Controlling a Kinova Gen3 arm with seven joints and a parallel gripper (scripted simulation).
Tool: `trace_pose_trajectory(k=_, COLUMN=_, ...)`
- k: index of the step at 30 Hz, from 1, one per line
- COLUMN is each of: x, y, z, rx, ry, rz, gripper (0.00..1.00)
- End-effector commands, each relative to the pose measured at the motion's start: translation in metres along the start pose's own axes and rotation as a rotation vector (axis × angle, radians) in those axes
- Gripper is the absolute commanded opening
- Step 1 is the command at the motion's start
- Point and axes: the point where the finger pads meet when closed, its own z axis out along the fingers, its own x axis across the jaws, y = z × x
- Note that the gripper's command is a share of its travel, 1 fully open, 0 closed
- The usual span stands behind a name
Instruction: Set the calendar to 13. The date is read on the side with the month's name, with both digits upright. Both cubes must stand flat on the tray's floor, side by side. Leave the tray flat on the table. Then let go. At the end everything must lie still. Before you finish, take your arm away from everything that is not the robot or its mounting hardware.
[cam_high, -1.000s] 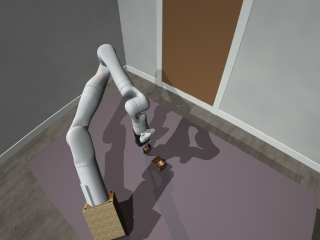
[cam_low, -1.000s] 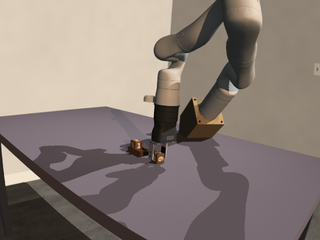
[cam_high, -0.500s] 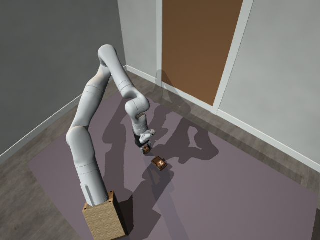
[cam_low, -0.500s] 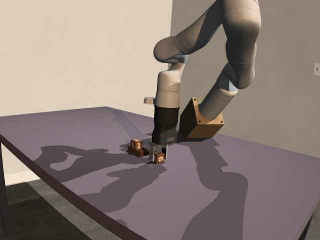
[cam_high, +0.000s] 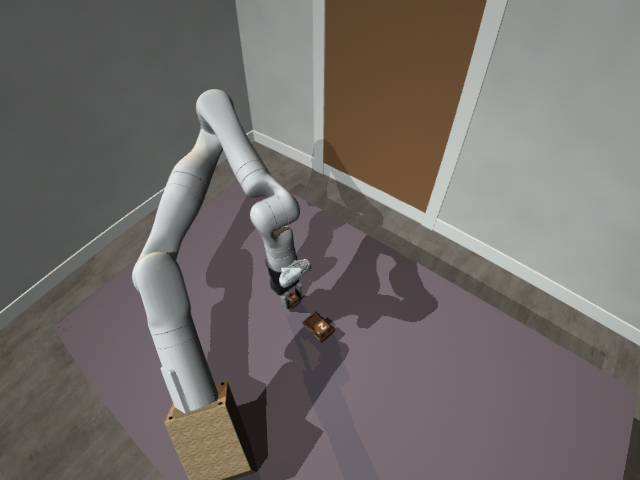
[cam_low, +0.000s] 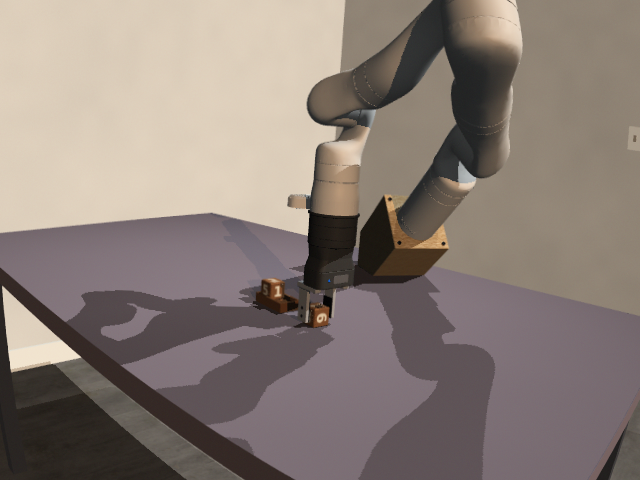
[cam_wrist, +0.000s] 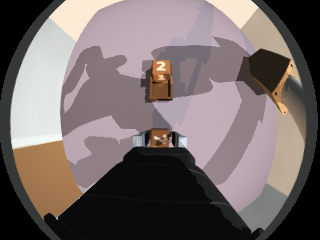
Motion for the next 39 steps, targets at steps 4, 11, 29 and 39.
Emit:
trace_pose_trajectory(k=4, x=-0.0004, y=-0.0002, z=-0.0005, rx=0.0, ry=-0.001, rz=0.0, gripper=0.9)
trace_pose_trajectory(k=11, x=-0.0004, y=-0.0002, z=-0.0005, rx=0.0, ry=-0.001, rz=0.0, gripper=0.9)
trace_pose_trajectory(k=29, x=-0.0004, y=-0.0002, z=-0.0005, rx=0.0, ry=-0.001, rz=0.0, gripper=0.6)
trace_pose_trajectory(k=39, x=-0.0004, y=-0.0002, z=-0.0005, rx=0.0, ry=-0.001, rz=0.0, gripper=0.6)
